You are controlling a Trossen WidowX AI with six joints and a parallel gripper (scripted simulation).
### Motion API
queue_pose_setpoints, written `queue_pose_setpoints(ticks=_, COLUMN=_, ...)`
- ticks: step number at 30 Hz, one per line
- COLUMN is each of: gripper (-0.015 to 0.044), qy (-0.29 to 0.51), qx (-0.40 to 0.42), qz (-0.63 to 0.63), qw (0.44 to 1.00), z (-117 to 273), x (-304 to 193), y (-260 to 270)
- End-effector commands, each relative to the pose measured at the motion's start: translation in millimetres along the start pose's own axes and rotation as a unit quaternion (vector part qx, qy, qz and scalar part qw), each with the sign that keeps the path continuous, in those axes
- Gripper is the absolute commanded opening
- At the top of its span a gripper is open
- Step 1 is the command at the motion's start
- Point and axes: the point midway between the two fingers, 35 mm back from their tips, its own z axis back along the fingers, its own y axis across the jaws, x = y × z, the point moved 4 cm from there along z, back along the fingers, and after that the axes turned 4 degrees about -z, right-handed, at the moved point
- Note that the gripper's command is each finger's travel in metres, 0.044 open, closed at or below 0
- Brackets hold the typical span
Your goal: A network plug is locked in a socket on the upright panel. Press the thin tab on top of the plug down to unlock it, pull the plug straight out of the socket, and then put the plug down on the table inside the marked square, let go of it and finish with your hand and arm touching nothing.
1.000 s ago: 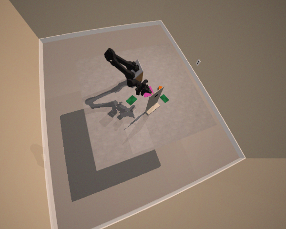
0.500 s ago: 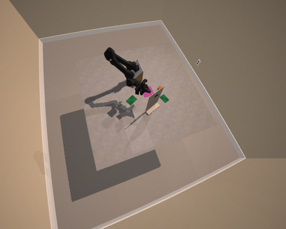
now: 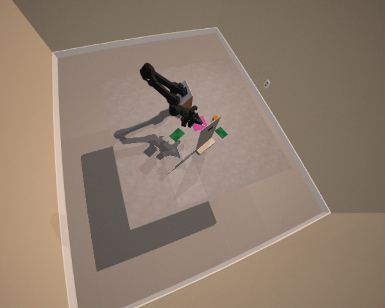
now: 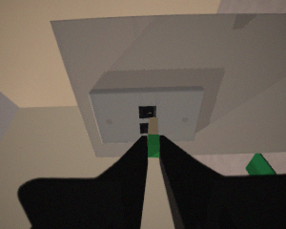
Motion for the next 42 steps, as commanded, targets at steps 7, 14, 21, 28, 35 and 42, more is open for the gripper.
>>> queue_pose_setpoints(ticks=7, gripper=0.0, qy=0.003, qx=0.001, qz=0.003, qw=1.0, z=5, x=-1, y=0)
queue_pose_setpoints(ticks=14, gripper=0.0, qy=0.003, qx=0.001, qz=0.003, qw=1.0, z=8, x=-2, y=0)
queue_pose_setpoints(ticks=21, gripper=0.0, qy=0.003, qx=0.001, qz=0.003, qw=1.0, z=11, x=-2, y=0)
queue_pose_setpoints(ticks=28, gripper=0.0, qy=0.003, qx=0.001, qz=0.003, qw=1.0, z=14, x=-2, y=0)
queue_pose_setpoints(ticks=35, gripper=0.0, qy=0.003, qx=0.001, qz=0.003, qw=1.0, z=17, x=-2, y=0)
queue_pose_setpoints(ticks=42, gripper=0.0, qy=0.003, qx=0.0, qz=0.003, qw=1.0, z=20, x=-3, y=0)
